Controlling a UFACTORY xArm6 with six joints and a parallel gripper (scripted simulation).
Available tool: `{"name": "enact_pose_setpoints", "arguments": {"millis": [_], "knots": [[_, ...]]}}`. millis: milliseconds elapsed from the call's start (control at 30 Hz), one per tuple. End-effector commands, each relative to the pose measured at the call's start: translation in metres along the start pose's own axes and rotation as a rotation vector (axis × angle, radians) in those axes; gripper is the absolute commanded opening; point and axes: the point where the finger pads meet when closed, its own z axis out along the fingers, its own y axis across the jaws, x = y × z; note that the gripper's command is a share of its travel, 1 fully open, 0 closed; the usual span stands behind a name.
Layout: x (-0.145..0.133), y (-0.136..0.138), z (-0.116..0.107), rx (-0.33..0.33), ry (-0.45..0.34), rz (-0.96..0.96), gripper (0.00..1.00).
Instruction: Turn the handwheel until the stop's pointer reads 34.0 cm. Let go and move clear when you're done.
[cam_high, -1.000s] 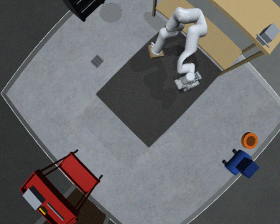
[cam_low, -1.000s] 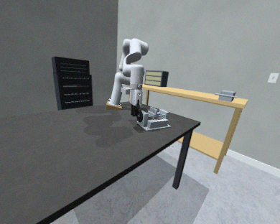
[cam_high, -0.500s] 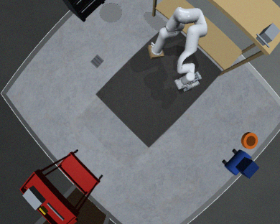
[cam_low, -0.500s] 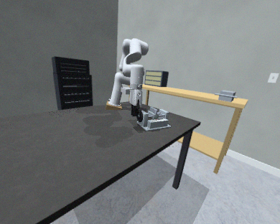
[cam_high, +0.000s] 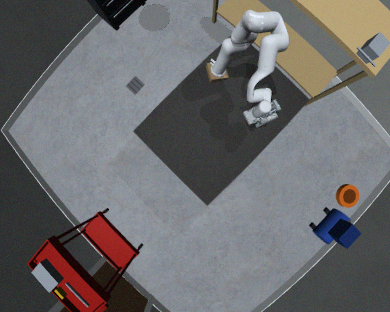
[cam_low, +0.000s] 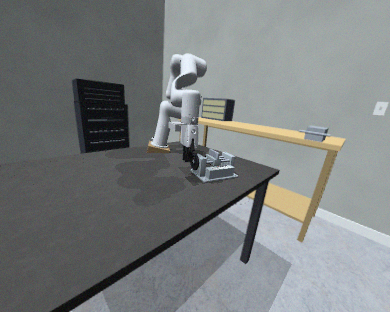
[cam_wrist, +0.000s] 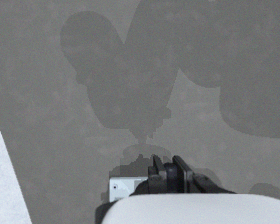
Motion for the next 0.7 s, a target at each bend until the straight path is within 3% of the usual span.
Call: {"name": "enact_pose_setpoints", "arguments": {"millis": [0,667], "knots": [[-0.0001,-0.0017,-0.0013,0.004,0.000,0.000,0.06],[-0.0001,-0.0050,-0.0006,0.004,0.000,0.000,0.06]]}}
